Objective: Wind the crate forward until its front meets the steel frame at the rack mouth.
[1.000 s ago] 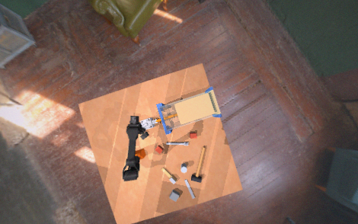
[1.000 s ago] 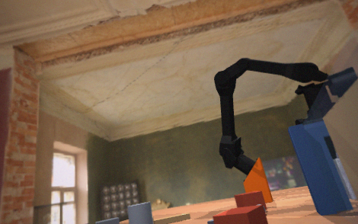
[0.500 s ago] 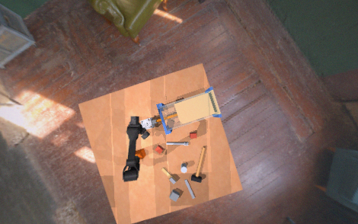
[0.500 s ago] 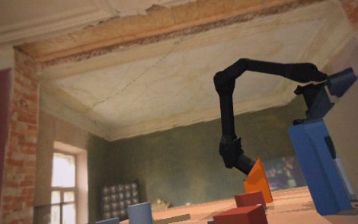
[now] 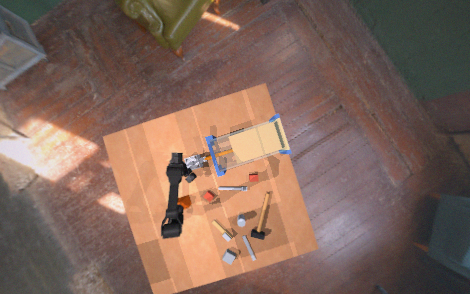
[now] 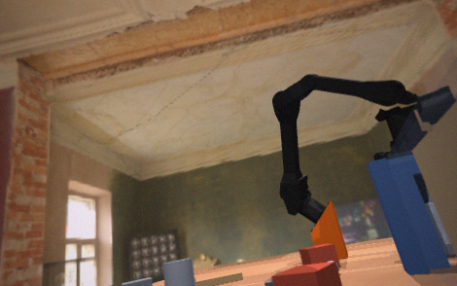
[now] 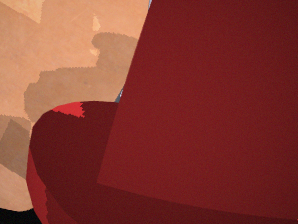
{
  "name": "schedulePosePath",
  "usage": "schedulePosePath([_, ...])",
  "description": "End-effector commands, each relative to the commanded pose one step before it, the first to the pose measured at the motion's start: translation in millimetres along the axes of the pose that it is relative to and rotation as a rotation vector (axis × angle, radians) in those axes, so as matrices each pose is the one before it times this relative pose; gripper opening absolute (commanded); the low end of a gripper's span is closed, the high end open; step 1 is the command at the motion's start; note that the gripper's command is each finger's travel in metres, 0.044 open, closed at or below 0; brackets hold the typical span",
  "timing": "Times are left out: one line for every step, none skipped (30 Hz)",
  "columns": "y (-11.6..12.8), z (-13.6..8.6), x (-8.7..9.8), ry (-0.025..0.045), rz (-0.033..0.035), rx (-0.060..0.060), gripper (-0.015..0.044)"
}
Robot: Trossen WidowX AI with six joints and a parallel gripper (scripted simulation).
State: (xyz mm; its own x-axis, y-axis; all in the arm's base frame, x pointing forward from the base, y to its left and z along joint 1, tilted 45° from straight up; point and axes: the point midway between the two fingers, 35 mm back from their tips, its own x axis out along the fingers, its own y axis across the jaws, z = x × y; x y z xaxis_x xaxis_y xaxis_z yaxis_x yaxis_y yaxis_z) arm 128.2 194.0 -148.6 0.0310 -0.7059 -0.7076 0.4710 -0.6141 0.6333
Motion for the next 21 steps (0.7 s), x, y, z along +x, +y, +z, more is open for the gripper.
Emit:
schedulePosePath([0.13,-0.68,4.0,0.00153,0.00315,0.0181,0.0])
schedulePosePath([0.0,0.0,0.0,0.0,0.0,0.0,0.0])
schedulePosePath([-0.25,-0.01,-0.01,-0.00007,-0.0003,0.0055,0.0])
schedulePosePath([-0.74,-0.04,-0.03,-0.00022,-0.00088,0.0166,0.0])
schedulePosePath([-0.74,-0.03,-0.03,-0.00023,-0.00088,0.0166,0.0])
schedulePosePath([-0.25,0.0,-0.01,-0.00008,-0.00029,0.0055,0.0])
schedulePosePath([-0.02,-0.08,-0.09,0.00004,-0.00006,0.001,0.0])
schedulePosePath([0.0,0.0,0.0,0.0,0.0,0.0,0.0])
schedulePosePath([0.0,0.0,0.0,0.0,0.0,0.0,0.0])
schedulePosePath([0.0,0.0,0.0,0.0,0.0,0.0,0.0])
schedulePosePath([0.09,0.02,-0.06,-0.00003,-0.00009,0.0019,0.0])
schedulePosePath([0.0,0.0,0.0,0.0,0.0,0.0,0.0])
schedulePosePath([0.0,0.0,0.0,0.0,0.0,0.0,0.0])
schedulePosePath([0.0,0.0,0.0,0.0,0.0,0.0,0.0])
schedulePosePath([0.25,0.0,0.0,0.00007,0.00029,-0.0053,0.0])
schedulePosePath([0.63,1.08,-4.0,-0.0005,-0.00363,-0.0146,0.0026])
schedulePosePath([0.0,0.0,0.0,0.0,0.0,0.0,0.0053])
schedulePosePath([0.0,0.0,0.0,0.0,0.0,0.0,0.0079])
schedulePosePath([0.0,0.0,0.0,0.0,0.0,0.0,0.0105])
schedulePosePath([0.0,0.0,0.0,0.0,0.0,0.0,0.0131])
schedulePosePath([0.0,0.0,0.0,0.0,0.0,0.0,0.0157])
